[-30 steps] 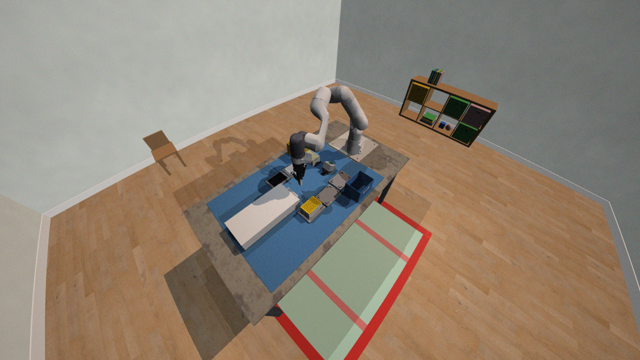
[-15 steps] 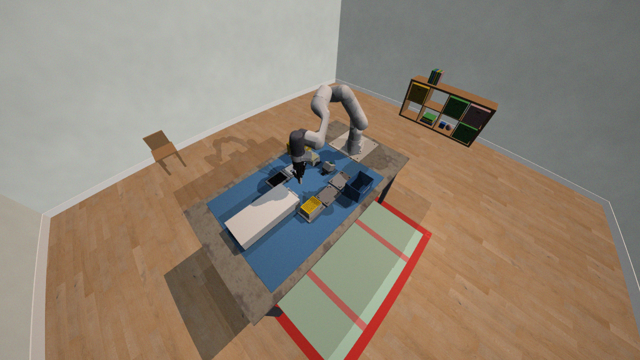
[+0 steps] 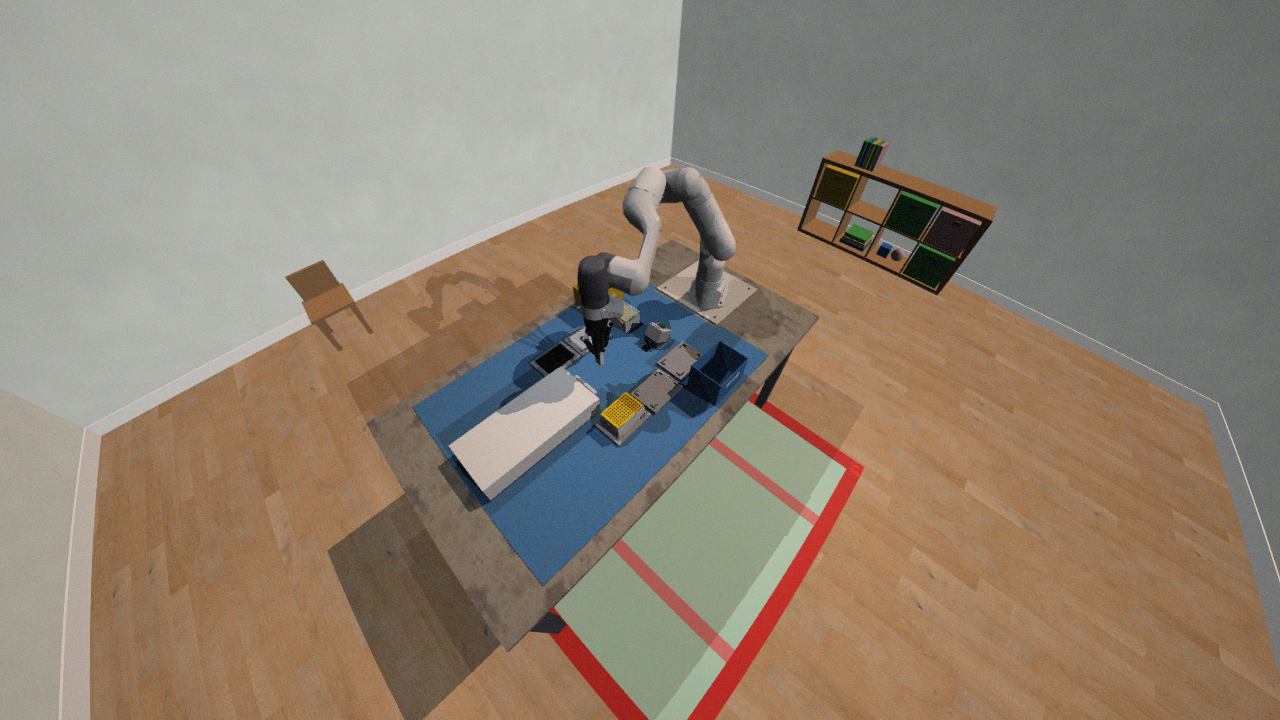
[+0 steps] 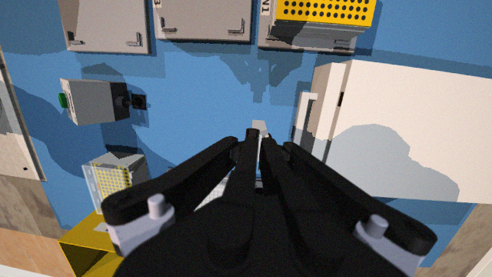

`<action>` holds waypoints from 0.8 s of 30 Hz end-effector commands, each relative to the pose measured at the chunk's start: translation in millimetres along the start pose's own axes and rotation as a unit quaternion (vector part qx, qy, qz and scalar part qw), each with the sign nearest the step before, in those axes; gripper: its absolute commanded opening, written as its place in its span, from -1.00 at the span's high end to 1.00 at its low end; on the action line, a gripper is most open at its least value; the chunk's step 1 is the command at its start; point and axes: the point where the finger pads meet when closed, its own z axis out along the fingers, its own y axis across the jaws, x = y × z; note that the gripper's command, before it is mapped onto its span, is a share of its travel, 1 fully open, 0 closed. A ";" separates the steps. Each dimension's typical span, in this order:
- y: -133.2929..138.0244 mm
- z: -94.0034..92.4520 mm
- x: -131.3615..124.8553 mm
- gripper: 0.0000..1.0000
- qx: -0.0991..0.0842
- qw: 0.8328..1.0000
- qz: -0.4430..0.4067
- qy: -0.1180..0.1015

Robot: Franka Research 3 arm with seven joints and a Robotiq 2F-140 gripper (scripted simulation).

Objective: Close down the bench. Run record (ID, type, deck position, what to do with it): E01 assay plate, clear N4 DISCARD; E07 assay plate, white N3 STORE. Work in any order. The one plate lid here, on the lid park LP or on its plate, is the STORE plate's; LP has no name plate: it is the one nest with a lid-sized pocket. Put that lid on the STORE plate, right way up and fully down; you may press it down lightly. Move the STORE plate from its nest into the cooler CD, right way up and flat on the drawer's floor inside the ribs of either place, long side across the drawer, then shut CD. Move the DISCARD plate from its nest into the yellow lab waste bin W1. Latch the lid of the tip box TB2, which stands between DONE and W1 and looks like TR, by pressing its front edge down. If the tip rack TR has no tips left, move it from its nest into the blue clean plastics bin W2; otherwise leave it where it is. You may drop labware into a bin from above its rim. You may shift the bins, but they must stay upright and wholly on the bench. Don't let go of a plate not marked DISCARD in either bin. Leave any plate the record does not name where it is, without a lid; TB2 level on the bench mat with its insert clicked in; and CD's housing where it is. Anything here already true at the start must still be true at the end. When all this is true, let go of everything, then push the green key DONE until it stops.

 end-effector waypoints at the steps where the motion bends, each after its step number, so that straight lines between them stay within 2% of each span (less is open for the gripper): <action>1: -1.0 -6.5 -1.3 1.00 0.002 1.000 -0.002 0.000; 10: -1.0 -15.2 -1.3 1.00 0.002 1.000 -0.002 0.000; 24: -1.0 -15.2 -1.3 1.00 0.002 1.000 -0.002 0.000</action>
